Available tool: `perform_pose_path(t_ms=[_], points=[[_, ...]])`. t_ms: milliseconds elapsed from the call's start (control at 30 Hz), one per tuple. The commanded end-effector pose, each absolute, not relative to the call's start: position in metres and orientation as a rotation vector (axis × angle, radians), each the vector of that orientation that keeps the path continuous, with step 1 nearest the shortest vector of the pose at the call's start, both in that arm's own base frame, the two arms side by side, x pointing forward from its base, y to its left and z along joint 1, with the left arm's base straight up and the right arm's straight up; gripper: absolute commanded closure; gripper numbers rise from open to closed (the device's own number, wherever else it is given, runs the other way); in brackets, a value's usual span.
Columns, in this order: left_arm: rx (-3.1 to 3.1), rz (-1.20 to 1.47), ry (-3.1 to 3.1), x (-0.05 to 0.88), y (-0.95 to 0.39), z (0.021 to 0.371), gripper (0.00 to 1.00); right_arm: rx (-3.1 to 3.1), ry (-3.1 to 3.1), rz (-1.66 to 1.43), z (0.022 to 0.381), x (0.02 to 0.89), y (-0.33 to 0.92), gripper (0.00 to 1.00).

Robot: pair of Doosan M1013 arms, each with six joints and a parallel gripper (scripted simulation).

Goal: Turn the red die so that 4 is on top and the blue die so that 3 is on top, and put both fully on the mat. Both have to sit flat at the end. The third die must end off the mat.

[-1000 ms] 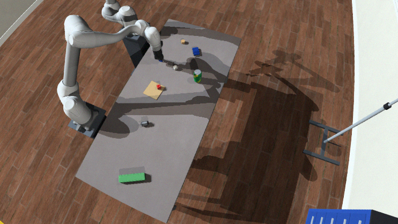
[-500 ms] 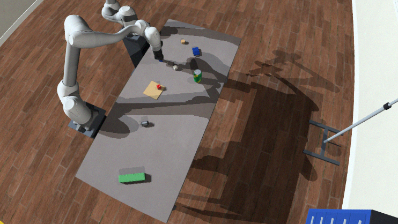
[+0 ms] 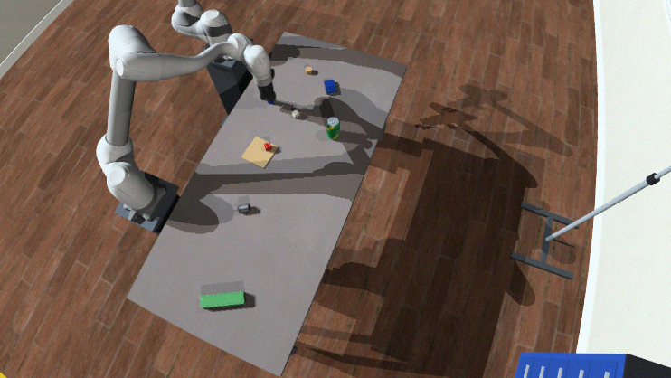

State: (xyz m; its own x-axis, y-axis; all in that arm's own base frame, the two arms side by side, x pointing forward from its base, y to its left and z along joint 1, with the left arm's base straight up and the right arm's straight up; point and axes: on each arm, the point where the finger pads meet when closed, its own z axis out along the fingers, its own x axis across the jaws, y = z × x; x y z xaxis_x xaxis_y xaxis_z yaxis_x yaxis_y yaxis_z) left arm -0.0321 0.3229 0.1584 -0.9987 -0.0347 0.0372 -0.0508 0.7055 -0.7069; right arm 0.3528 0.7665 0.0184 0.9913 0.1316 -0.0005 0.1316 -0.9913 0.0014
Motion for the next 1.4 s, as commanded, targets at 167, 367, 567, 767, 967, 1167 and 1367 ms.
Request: perform_pose_path(t_ms=[167,367,567,767,967,1167,1367], points=[[0.072,1.194,-2.882,-0.032,0.323,0.159,0.00,3.135,0.207,0.000,0.023,0.353,0.767,0.43],[0.072,1.194,-2.882,-0.032,0.323,0.159,0.00,3.135,0.207,0.000,0.052,0.353,0.767,0.43],[0.072,1.194,-2.882,-0.032,0.323,0.159,0.00,3.135,0.207,0.000,0.097,0.353,0.767,0.43],[0.072,1.194,-2.882,-0.032,0.323,0.159,0.00,3.135,0.207,0.000,0.116,0.353,0.767,0.43],[0.072,1.194,-2.882,-0.032,0.323,0.159,0.00,3.135,0.207,0.000,0.120,0.353,0.767,0.43],[0.072,1.194,-2.882,-0.032,0.323,0.159,0.00,3.134,0.218,0.000,0.120,0.355,0.764,0.43],[0.072,1.194,-2.882,-0.032,0.323,0.159,0.00,3.120,0.364,0.000,0.124,0.375,0.718,0.43]])
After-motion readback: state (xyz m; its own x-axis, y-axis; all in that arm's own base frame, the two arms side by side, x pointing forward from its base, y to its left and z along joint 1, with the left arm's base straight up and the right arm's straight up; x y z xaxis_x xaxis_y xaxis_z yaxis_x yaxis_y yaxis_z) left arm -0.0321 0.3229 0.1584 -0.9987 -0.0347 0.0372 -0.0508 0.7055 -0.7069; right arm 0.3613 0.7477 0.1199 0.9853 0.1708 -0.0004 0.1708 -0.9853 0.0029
